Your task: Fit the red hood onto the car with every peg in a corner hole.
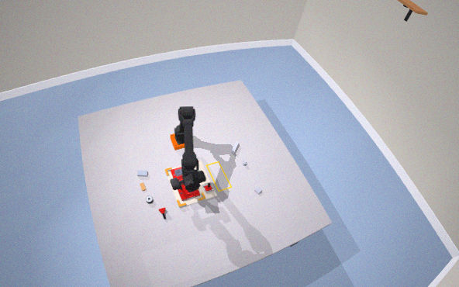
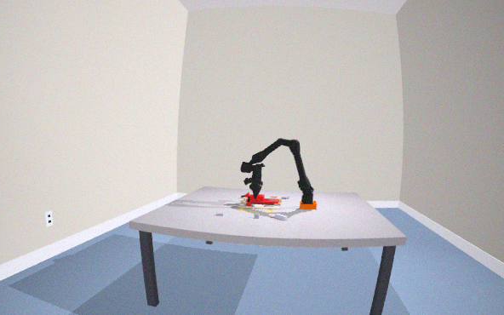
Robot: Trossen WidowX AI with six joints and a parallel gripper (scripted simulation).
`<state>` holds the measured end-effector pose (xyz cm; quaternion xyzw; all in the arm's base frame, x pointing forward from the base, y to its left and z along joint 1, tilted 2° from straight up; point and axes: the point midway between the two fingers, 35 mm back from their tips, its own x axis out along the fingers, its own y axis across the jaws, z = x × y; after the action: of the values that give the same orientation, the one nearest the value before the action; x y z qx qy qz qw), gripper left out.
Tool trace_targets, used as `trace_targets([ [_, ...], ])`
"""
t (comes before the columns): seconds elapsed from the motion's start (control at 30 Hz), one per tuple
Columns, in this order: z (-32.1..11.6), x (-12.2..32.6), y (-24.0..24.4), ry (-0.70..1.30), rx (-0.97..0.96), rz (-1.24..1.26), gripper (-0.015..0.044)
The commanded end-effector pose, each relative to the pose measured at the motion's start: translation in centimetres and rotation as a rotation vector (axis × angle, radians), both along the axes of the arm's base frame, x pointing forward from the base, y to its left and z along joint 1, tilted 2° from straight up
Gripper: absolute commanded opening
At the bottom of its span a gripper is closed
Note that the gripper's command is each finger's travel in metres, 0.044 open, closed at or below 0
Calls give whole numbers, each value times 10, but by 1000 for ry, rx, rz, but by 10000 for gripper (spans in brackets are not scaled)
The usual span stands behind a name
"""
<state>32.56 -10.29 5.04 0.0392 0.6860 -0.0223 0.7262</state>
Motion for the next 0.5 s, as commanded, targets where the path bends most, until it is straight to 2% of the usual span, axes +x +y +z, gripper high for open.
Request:
trace_targets([
  [0.0,0,0,0,0,0,0,394],
  [0.07,0,0,0,0,0,0,440],
  [0.27,9,1,-1,2,0,0,440],
  [0.47,60,0,-2,12,1,0,440],
])
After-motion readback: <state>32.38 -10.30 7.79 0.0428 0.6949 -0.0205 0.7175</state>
